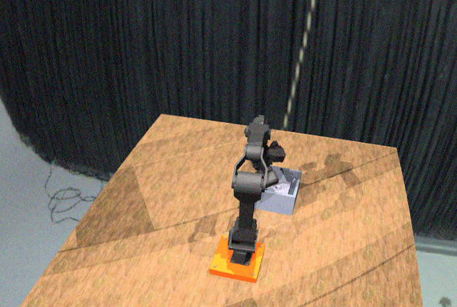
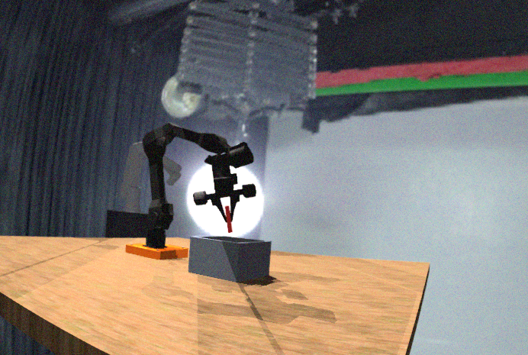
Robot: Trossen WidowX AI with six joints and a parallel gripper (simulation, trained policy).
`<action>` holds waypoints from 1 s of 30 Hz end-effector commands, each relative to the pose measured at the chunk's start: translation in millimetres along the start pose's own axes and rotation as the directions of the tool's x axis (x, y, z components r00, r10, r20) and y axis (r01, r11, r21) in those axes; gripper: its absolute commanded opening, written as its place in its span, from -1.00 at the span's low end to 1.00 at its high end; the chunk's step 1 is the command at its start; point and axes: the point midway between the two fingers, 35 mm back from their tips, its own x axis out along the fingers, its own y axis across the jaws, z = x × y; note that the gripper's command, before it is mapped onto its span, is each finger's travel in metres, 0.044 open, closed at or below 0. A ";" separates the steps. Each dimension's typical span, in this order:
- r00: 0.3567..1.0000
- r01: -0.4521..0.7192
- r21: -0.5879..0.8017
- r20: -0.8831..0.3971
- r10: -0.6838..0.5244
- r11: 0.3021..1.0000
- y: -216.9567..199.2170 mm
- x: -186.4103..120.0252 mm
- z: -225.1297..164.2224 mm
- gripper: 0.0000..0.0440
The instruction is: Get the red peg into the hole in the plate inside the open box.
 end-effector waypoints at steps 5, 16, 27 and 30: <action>1.000 0.014 0.035 0.021 -0.015 0.999 0.3 14.8 24.8 -1.00; 0.999 0.033 0.086 0.016 -0.035 0.996 -2.2 39.1 54.0 -0.98; 0.997 0.076 0.091 -0.032 -0.074 0.993 -6.4 72.9 61.7 -0.93; 0.995 0.093 0.078 -0.045 -0.090 0.993 -8.3 82.5 62.2 -0.66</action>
